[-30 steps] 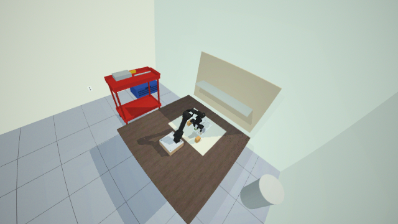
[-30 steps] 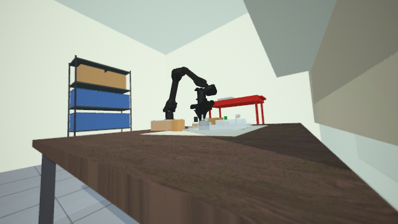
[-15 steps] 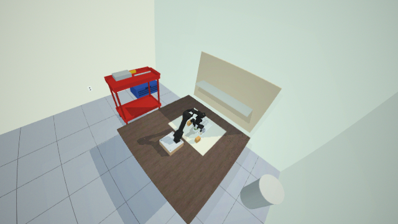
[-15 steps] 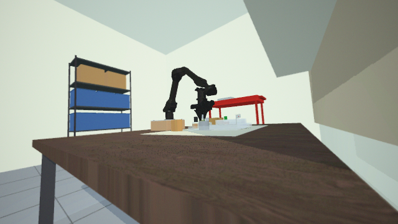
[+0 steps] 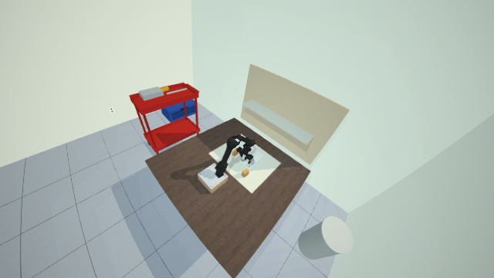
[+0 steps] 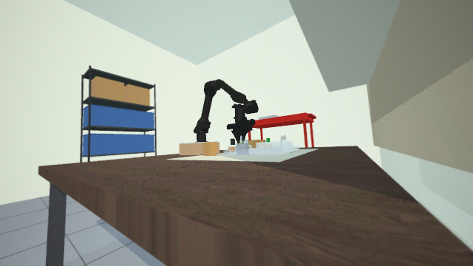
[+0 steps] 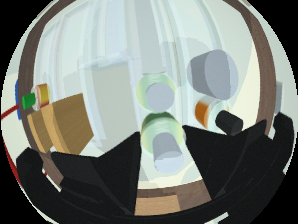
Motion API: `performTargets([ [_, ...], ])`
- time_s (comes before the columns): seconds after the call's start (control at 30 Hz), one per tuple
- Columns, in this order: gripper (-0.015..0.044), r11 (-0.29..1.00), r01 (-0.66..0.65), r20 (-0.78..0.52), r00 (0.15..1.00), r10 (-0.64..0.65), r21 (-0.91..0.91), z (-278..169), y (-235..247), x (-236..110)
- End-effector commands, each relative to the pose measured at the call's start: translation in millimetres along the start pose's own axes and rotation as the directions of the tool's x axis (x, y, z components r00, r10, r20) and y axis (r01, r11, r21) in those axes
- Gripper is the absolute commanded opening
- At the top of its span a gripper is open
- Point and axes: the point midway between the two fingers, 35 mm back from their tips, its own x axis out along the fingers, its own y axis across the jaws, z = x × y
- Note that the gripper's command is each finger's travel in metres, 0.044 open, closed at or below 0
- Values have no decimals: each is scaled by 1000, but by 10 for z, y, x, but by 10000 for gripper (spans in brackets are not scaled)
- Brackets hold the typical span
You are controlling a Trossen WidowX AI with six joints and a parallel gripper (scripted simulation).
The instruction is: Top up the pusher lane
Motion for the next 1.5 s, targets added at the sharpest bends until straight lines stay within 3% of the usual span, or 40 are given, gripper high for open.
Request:
performTargets([
  [0.0,0,1000,-1,32,999,1,3,103,-1,-35],
  [1.47,0,1000,-1,32,999,1,3,111,-2,77],
])
